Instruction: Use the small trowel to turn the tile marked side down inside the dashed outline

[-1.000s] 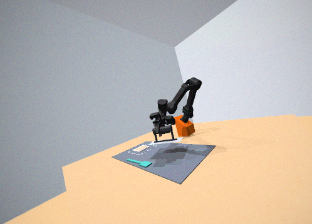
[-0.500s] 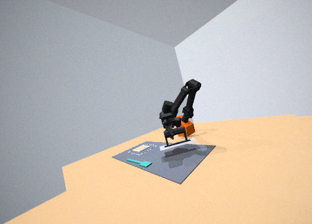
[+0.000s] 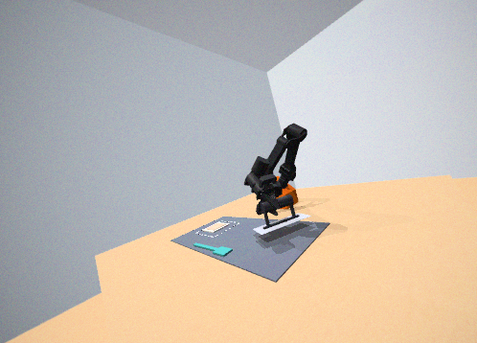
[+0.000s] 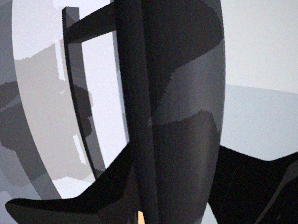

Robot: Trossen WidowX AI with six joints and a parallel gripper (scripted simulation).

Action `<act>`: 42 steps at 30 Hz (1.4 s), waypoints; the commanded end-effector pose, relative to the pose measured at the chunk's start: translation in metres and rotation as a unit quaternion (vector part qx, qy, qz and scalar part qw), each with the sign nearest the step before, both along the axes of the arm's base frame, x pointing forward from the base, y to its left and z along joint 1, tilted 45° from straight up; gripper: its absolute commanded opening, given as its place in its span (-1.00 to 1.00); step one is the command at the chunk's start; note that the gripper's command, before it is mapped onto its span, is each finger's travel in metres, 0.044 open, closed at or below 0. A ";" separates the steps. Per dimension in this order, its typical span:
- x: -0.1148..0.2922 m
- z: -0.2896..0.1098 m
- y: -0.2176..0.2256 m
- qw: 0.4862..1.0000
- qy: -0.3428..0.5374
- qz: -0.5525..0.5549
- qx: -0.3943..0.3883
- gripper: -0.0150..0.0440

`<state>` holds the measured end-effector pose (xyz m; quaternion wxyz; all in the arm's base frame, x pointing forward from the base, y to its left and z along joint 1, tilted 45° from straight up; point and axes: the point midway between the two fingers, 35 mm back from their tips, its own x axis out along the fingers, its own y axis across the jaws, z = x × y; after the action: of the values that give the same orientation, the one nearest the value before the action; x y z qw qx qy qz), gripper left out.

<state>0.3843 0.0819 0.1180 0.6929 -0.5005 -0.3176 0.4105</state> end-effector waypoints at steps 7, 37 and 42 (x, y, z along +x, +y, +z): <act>0.003 -0.011 0.010 1.000 -0.004 0.000 -0.001 -0.49; 0.006 -0.024 0.023 1.000 -0.004 0.000 0.000 0.53; 0.005 -0.024 0.019 1.000 -0.005 0.000 -0.001 0.53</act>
<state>0.3897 0.1051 0.0943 0.6917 -0.4999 -0.3202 0.4113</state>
